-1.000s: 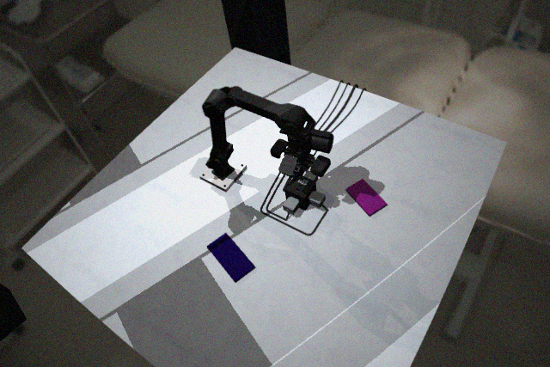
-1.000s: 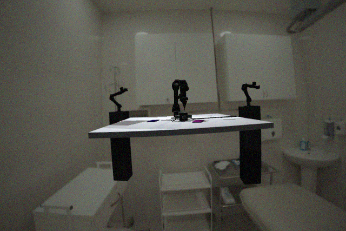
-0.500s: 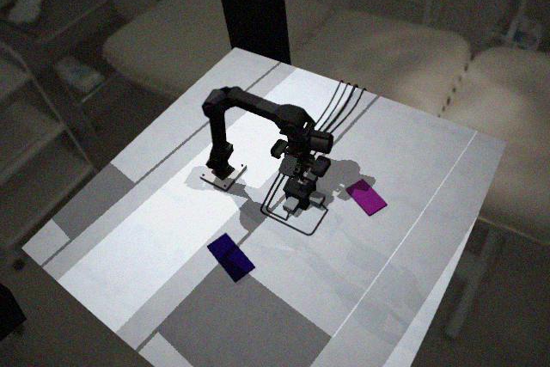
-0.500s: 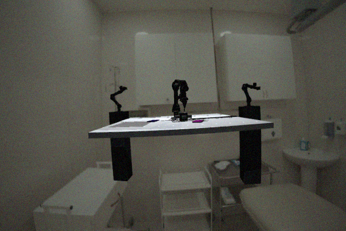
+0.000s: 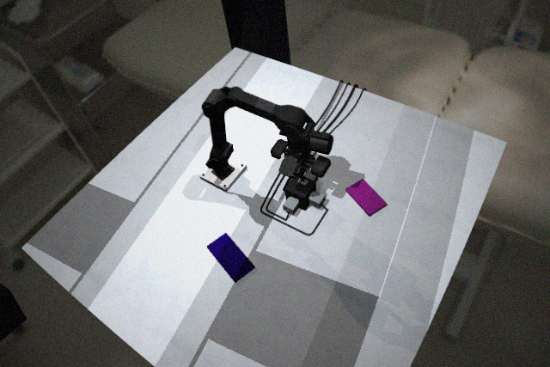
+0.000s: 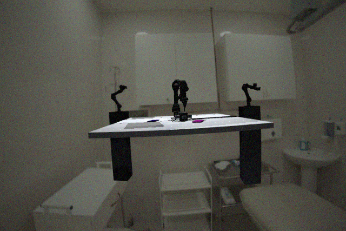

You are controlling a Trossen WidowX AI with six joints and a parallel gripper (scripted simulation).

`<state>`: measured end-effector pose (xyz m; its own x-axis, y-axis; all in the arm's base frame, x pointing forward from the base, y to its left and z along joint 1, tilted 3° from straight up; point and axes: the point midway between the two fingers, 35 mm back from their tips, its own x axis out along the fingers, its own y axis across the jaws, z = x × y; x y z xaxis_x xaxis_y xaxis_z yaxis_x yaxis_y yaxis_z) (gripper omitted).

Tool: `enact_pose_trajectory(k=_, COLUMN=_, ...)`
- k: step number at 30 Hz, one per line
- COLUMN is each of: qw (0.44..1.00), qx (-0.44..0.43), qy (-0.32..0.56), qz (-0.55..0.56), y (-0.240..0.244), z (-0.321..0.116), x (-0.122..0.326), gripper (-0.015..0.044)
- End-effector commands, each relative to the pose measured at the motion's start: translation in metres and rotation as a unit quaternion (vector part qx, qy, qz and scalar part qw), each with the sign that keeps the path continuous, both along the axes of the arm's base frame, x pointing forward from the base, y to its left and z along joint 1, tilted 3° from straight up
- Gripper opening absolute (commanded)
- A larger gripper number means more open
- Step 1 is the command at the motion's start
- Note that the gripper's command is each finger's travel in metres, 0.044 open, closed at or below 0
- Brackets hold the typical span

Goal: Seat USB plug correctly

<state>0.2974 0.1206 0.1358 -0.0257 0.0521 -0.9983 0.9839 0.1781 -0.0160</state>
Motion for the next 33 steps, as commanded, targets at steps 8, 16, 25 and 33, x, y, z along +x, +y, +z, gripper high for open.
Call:
enact_pose_trajectory(k=8, qw=1.000, qx=0.008, qy=0.000, qz=0.003, y=0.0012, z=-0.0008, x=-0.0007, gripper=0.0000)
enact_pose_trajectory(k=16, qw=1.000, qx=0.012, qy=0.001, qz=0.002, y=0.0019, z=-0.0017, x=-0.0009, gripper=0.0000)
enact_pose_trajectory(k=25, qw=1.000, qx=0.016, qy=0.001, qz=0.002, y=0.0025, z=-0.0028, x=-0.0011, gripper=0.0000)
enact_pose_trajectory(k=33, qw=1.000, qx=0.016, qy=0.001, qz=0.002, y=0.0024, z=-0.0038, x=-0.0011, gripper=0.0000)
